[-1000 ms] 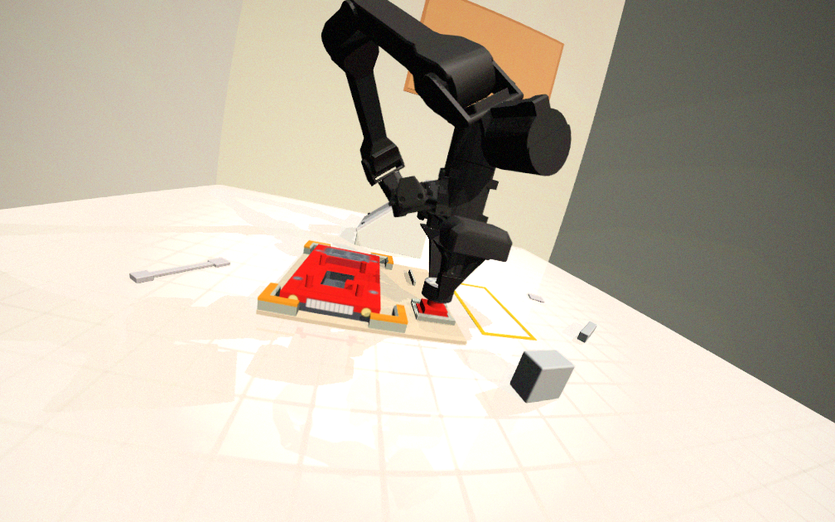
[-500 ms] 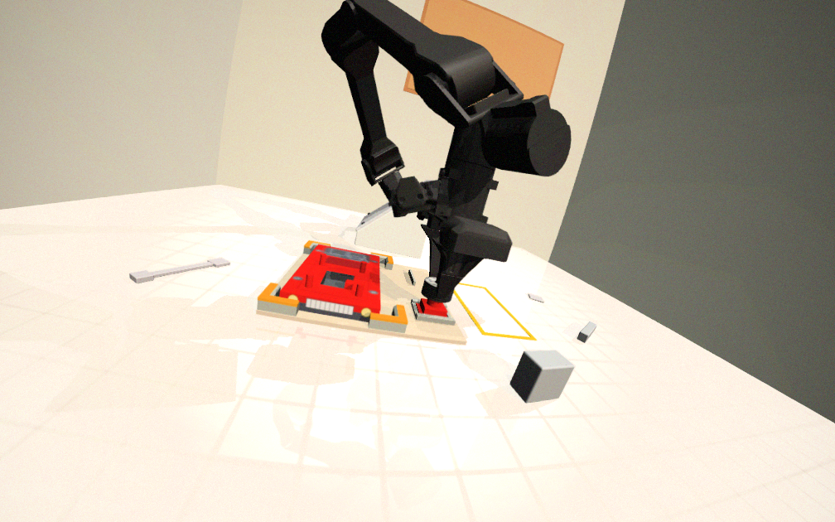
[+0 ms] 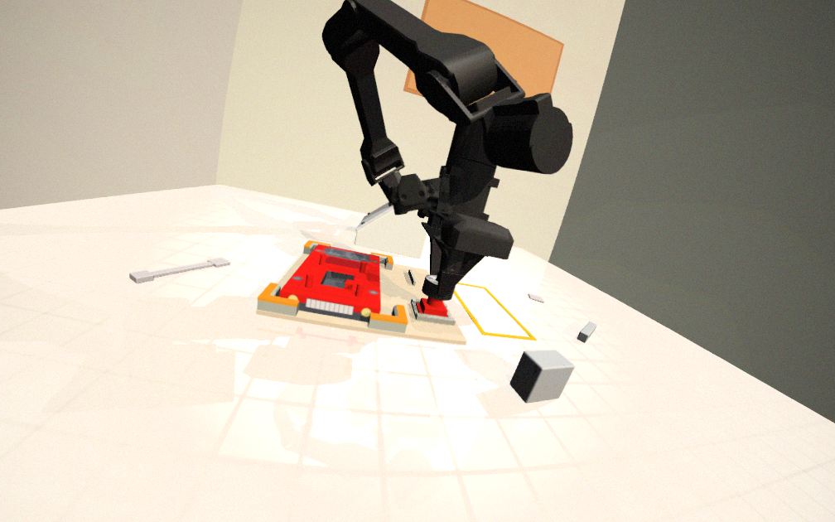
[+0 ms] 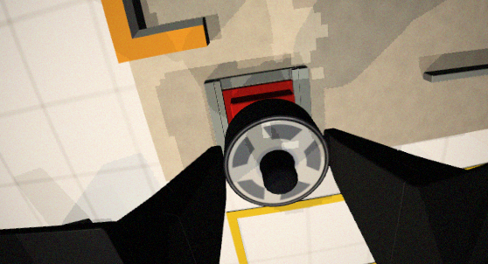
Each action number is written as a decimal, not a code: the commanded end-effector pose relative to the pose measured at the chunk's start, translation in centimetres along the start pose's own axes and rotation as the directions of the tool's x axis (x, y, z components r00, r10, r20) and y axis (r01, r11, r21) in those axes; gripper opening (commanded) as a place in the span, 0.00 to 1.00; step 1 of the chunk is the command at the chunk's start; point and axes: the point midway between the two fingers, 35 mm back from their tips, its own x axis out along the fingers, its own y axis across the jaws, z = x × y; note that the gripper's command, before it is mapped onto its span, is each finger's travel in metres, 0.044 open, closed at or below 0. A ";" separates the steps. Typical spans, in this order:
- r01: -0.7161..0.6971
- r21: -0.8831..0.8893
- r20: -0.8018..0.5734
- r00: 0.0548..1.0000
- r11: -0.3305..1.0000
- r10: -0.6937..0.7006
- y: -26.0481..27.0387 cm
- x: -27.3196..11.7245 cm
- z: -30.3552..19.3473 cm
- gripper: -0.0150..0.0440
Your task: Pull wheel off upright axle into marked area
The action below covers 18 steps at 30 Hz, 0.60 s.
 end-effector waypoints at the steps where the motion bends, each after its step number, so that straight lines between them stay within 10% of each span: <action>1: -0.003 0.005 -0.002 1.000 1.000 0.003 0.0 -0.3 0.0 0.25; 18: -0.005 0.004 -0.002 1.000 1.000 0.005 0.0 -0.9 0.0 0.25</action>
